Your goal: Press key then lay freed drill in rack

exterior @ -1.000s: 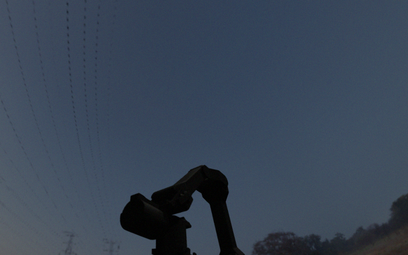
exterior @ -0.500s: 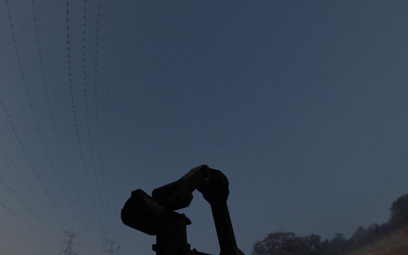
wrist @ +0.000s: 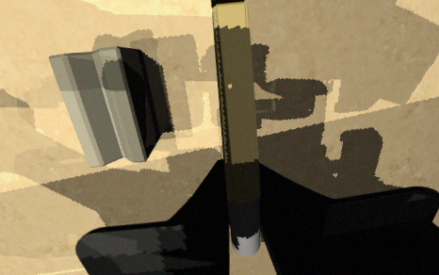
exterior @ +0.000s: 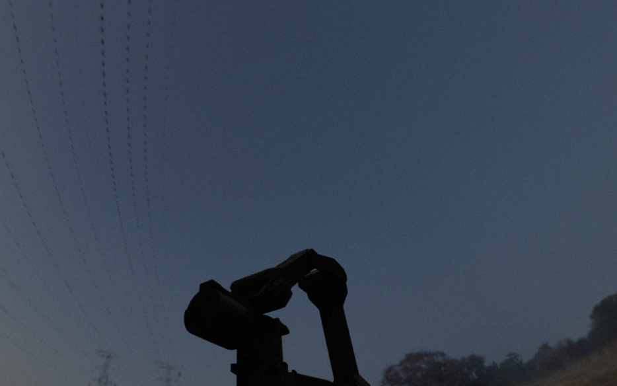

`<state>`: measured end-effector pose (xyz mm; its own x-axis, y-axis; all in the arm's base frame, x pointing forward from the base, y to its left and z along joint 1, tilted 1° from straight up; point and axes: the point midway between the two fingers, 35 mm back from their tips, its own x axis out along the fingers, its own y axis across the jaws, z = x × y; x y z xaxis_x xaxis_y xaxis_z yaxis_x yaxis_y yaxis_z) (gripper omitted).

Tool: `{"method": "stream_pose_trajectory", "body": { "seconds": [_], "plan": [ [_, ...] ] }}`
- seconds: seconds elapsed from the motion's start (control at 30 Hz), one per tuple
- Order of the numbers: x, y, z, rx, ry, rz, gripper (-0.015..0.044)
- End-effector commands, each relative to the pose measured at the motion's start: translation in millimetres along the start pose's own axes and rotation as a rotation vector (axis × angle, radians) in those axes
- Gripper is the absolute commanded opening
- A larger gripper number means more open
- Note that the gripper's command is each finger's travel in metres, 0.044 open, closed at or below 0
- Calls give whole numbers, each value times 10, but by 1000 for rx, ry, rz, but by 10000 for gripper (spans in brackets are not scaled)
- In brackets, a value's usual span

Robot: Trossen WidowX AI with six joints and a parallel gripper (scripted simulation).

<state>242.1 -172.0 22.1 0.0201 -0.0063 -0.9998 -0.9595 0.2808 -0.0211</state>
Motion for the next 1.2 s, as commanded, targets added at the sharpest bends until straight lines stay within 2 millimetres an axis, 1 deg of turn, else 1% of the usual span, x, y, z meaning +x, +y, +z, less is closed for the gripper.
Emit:
{"method": "stream_pose_trajectory", "body": {
  "seconds": [0.0,0.37,1.17],
  "plan": [
    [-33,-1,0,3,1,0,0],
    [-85,3,1,3,1,0,0],
    [-41,371,-63,3,2,3,0]
  ]
}}
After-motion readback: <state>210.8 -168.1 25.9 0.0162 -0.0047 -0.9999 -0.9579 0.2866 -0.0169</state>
